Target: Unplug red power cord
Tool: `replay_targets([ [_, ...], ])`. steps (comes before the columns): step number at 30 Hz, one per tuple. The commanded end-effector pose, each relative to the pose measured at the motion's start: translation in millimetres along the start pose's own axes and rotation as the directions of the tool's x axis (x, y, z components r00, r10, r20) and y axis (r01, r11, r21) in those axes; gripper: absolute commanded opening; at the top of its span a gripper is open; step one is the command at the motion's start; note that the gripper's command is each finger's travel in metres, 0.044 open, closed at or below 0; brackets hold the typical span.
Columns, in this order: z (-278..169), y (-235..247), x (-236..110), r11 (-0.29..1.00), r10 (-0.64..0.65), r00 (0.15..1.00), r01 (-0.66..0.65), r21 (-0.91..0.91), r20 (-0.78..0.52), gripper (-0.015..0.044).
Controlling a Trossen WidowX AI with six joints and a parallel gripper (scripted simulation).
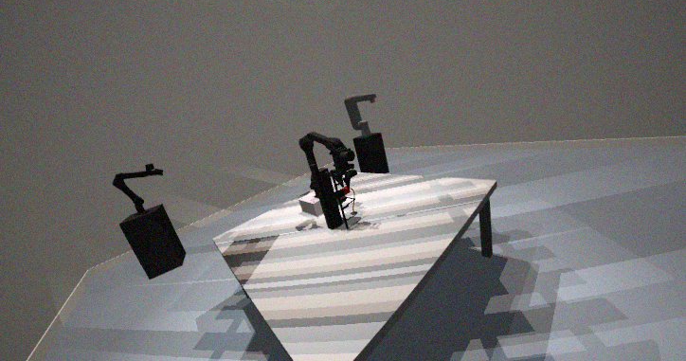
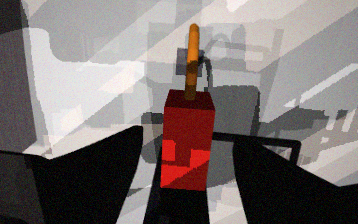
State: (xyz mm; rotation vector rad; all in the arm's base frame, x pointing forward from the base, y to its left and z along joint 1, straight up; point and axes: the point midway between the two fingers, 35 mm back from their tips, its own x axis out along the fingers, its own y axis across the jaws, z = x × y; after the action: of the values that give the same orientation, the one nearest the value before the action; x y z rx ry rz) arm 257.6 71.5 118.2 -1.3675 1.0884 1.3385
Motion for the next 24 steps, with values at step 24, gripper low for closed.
replay_targets([
  [24, 60, 0, -13, 1.0, -0.003, 1.0, 0.003, -0.005, 0.007, 0.044],
])
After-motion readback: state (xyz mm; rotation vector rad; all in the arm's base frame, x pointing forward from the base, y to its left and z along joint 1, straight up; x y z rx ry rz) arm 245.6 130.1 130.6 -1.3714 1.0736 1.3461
